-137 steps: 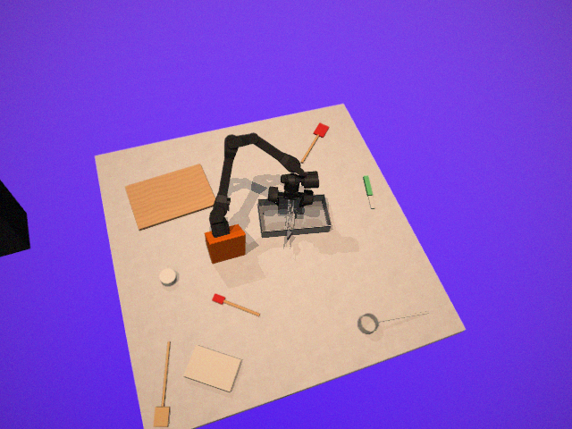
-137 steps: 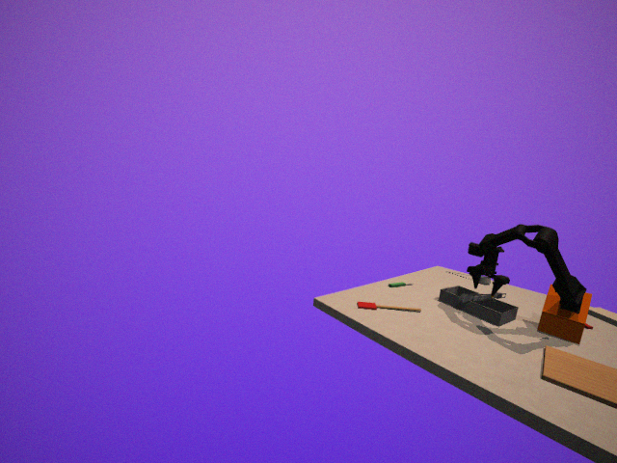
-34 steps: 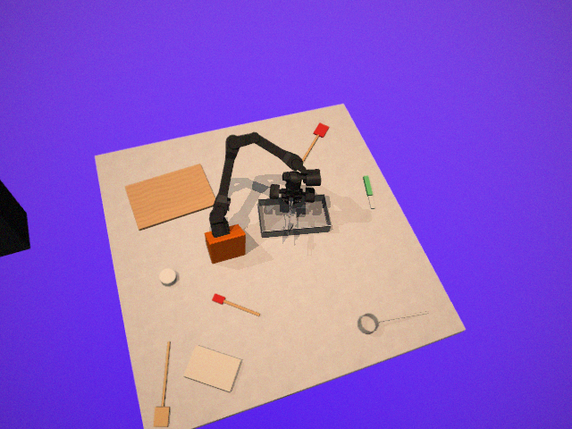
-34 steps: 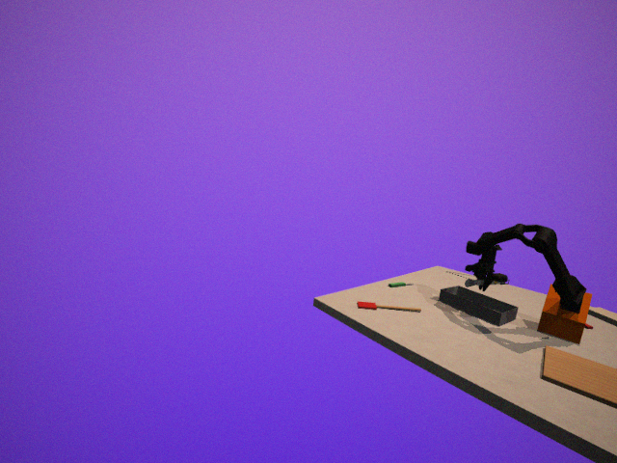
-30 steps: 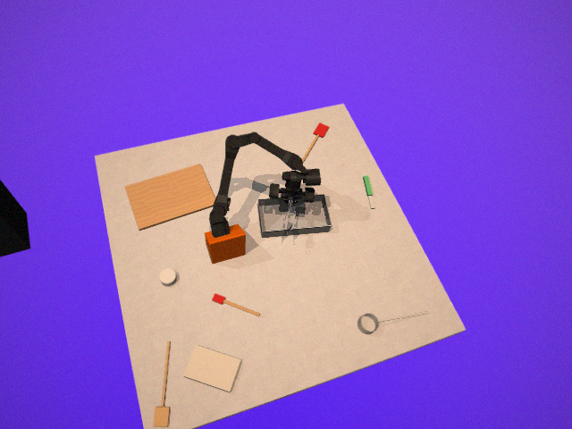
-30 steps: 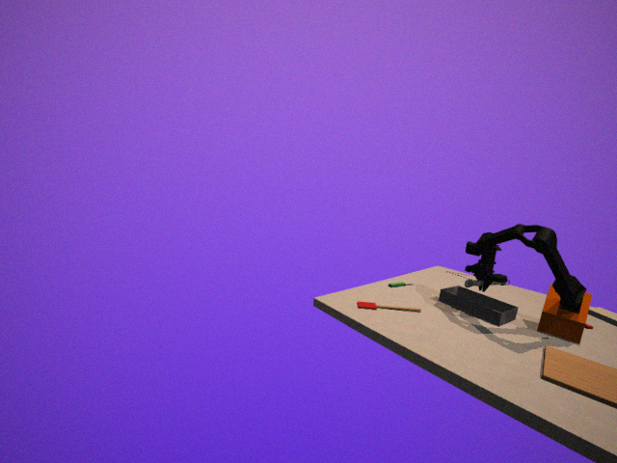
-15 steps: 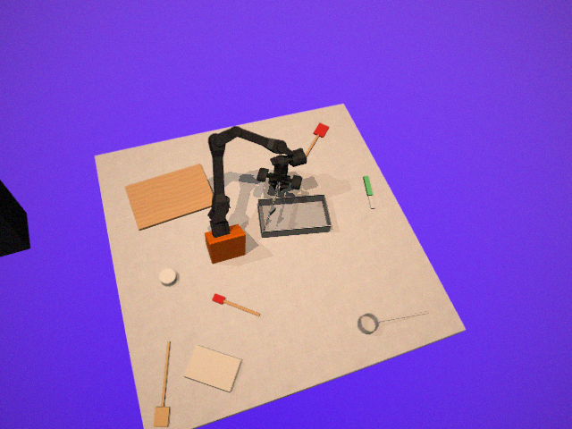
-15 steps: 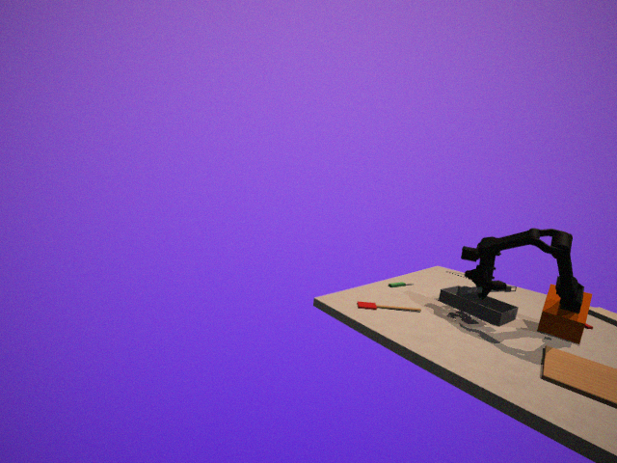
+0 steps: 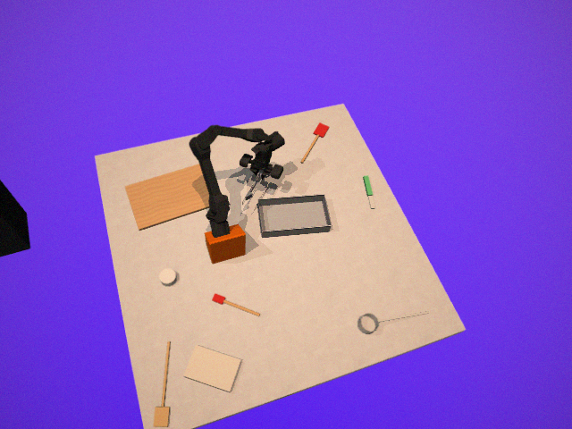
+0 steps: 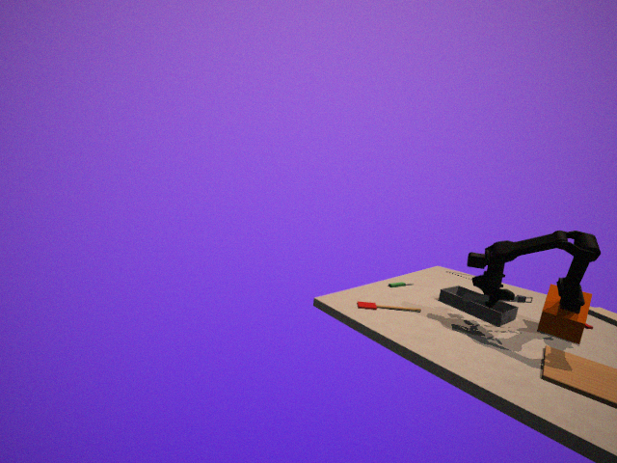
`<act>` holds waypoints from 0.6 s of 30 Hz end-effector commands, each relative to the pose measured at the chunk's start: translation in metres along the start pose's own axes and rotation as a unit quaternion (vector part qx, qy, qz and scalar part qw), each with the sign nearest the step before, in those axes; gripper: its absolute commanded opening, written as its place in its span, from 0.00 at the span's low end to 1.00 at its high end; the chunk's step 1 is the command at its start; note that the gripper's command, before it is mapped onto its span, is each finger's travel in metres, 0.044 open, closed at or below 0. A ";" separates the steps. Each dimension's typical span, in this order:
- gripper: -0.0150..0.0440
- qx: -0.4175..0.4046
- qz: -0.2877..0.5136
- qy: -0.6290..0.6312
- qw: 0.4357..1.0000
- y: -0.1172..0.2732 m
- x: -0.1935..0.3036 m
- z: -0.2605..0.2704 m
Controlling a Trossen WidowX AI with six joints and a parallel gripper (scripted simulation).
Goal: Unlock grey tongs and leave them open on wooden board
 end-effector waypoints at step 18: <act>0.00 -0.015 -0.033 -0.105 0.994 0.020 -0.014 0.106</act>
Point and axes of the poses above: the point midway between the two fingers, 35 mm back from their tips, its own y axis back along the fingers, its own z axis across the jaws, x = y × z, the point moved 5 cm from there along y, back along the fingers, and after that the axes turned 12 degrees about y, right-handed, at the moved point
